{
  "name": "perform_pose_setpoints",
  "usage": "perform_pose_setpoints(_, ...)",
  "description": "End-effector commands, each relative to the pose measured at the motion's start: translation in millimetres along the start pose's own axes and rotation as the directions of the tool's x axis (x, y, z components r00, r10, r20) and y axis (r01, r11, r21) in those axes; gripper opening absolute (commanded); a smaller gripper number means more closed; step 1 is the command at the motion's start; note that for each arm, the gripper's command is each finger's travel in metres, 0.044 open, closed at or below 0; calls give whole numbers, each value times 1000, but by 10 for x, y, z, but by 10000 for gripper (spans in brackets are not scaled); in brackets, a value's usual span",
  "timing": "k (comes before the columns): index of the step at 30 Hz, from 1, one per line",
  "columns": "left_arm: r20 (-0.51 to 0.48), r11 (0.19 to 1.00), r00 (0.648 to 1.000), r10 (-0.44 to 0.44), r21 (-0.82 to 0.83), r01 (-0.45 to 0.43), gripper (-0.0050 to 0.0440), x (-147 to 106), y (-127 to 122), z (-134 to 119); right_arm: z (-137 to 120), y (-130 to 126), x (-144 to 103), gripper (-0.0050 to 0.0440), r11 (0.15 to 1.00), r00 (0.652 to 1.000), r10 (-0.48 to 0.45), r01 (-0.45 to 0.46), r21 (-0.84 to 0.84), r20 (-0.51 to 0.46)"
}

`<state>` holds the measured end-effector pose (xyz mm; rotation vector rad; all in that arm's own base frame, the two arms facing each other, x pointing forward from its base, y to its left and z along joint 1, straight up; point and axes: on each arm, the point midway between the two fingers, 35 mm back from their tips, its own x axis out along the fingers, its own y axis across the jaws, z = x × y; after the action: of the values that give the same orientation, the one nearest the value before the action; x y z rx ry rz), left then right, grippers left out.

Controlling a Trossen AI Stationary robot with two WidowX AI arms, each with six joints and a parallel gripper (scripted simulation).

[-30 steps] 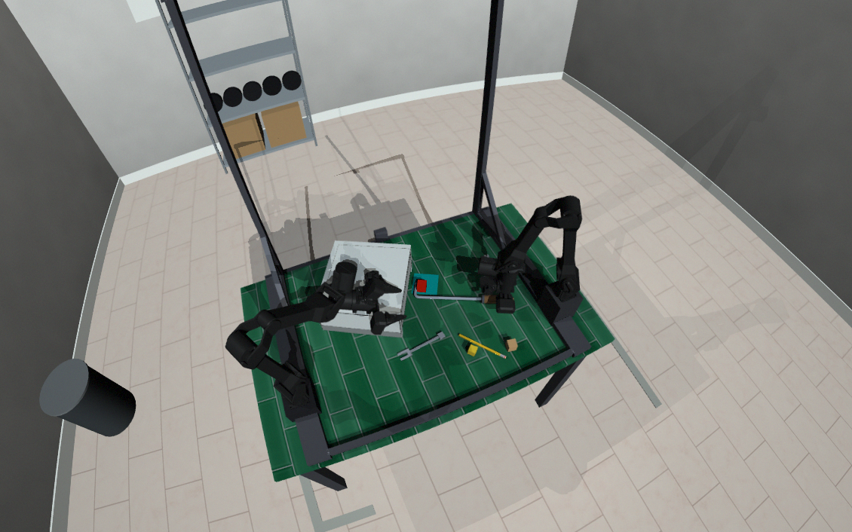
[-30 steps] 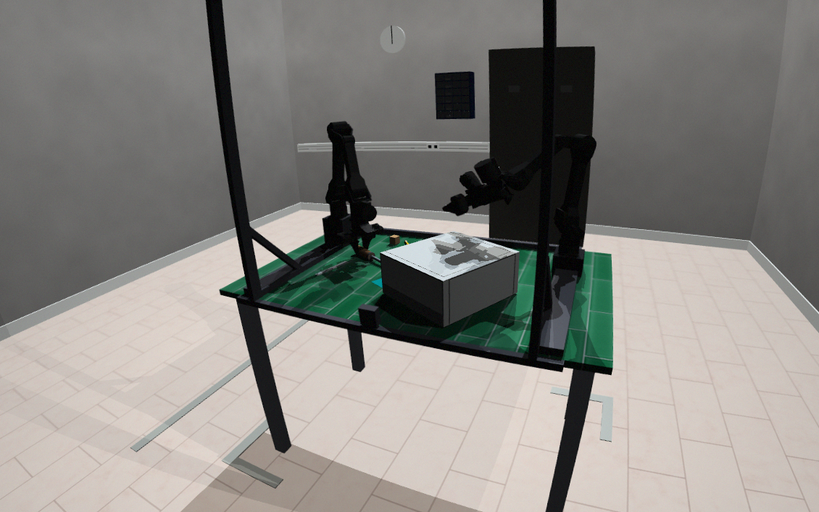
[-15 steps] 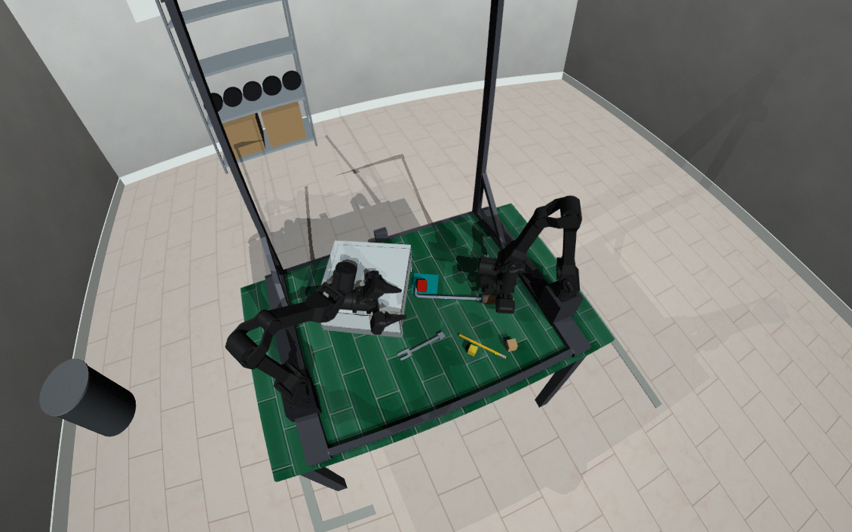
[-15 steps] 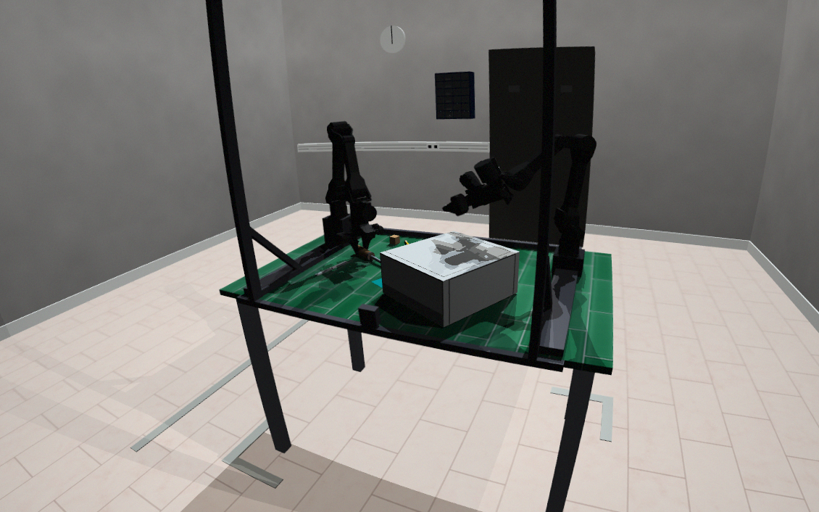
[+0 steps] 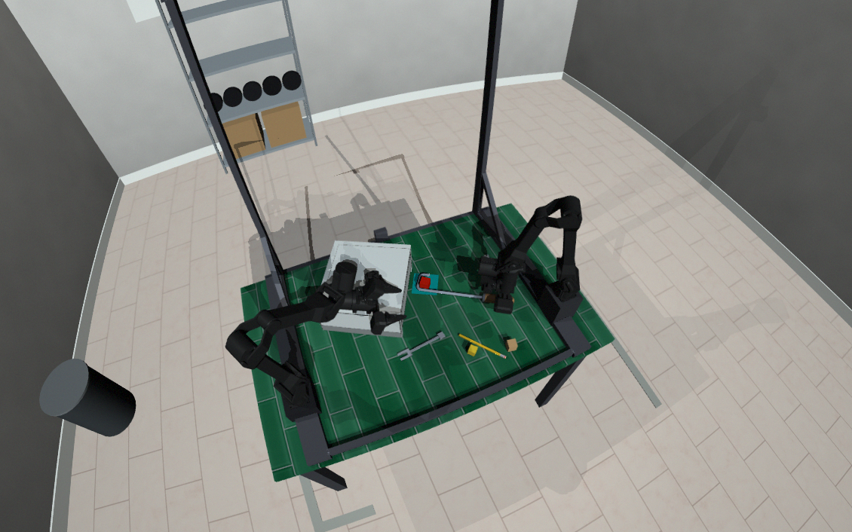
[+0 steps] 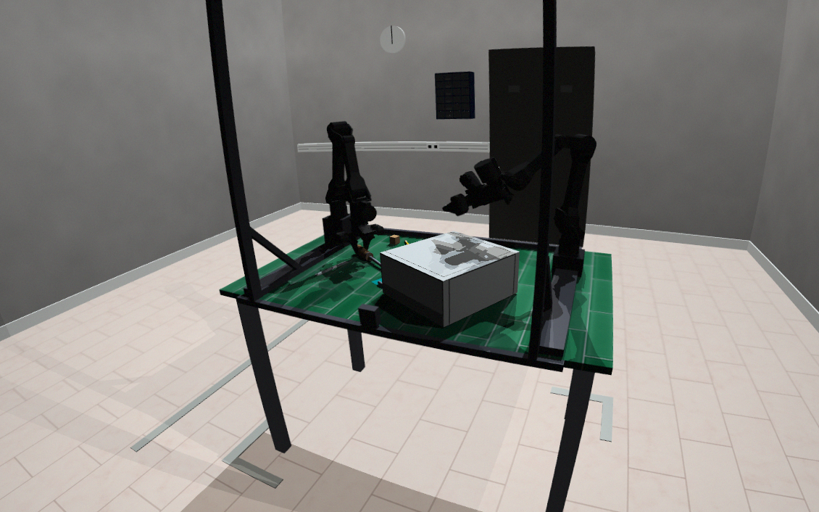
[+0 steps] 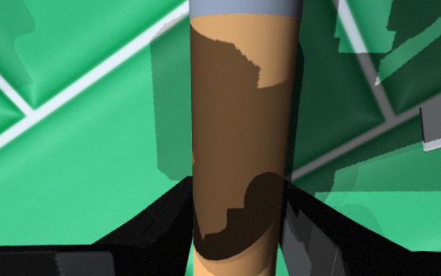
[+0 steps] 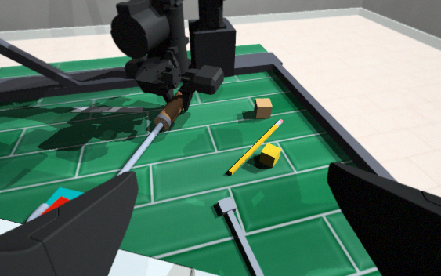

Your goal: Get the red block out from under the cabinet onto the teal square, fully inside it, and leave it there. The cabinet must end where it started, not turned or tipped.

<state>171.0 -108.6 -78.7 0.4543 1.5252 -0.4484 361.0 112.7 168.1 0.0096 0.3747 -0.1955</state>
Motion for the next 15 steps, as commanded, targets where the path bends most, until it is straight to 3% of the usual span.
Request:
perform_pose_setpoints(1,5,1000,1000,-12,29,12,115,-19,-43,-2,121,19,-25,440,1000,1000,8,-9,22,25)
perform_pose_setpoints(15,9,1000,1000,-12,29,12,115,-55,-42,205,121,19,-25,440,1000,1000,8,-9,22,25)
